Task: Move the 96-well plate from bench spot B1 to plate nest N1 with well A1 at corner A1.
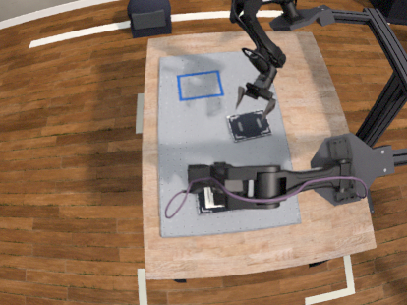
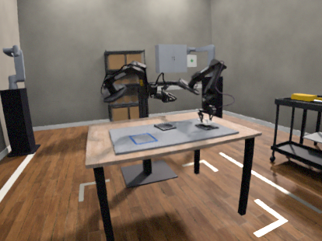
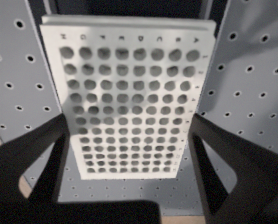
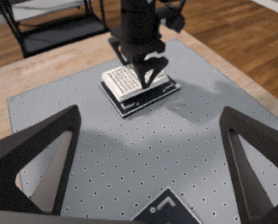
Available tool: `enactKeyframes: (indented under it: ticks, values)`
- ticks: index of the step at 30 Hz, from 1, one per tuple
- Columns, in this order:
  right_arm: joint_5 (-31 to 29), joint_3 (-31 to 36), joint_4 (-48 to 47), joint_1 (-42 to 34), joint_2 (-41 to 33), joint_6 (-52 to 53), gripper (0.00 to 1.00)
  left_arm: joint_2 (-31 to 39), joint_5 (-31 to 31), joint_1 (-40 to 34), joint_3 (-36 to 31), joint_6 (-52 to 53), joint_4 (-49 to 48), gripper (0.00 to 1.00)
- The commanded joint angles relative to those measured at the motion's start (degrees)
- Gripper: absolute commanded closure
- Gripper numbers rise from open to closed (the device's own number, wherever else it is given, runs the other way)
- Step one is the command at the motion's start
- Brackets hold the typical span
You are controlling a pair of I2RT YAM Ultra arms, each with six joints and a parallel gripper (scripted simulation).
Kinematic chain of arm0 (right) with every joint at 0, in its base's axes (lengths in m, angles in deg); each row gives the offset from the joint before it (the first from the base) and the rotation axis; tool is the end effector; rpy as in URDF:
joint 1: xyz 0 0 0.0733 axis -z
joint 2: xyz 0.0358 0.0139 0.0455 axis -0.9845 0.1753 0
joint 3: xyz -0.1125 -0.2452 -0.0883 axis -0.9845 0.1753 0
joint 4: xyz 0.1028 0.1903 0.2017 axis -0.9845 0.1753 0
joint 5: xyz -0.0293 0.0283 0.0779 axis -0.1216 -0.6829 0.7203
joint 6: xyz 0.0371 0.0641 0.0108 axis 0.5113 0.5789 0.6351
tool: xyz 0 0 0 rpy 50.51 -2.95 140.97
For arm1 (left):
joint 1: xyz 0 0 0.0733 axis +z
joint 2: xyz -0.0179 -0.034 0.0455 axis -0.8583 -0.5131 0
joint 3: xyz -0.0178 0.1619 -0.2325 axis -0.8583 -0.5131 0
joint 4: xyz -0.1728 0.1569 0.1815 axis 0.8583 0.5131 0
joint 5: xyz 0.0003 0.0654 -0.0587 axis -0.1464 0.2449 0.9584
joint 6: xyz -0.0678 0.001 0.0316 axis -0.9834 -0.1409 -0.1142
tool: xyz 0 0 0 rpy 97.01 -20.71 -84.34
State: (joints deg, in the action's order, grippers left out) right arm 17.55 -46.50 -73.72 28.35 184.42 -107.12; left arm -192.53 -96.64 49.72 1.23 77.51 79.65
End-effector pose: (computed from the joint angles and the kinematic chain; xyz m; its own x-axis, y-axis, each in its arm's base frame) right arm 0.2499 0.3054 -0.1469 0.2276 -0.6181 -0.7524 -0.7125 0.4210 -0.5614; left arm 0.4314 -0.0384 -0.0283 -0.9441 0.0513 -0.3257 -0.1068 0.8871 0.4492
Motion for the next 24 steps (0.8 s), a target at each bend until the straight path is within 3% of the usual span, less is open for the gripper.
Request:
enactKeyframes:
  ticks: [1,17,24]
  values:
    - [0.4,-0.6,-0.1,-0.6,-1.0,-0.1,0.0,3.3,-0.4,-1.7,0.4,-0.4,0.1,0.21]
    - [0.4,-0.6,-0.1,-0.6,-1.0,-0.1,0.0,4.0,-0.2,-1.7,-1.9,-0.7,-1.0,0.21]
    - [0.4,-0.6,-0.1,-0.6,-1.0,-0.1,0.0,0.9,0.0,-0.3,-1.1,0.0,-2.2,0.21]
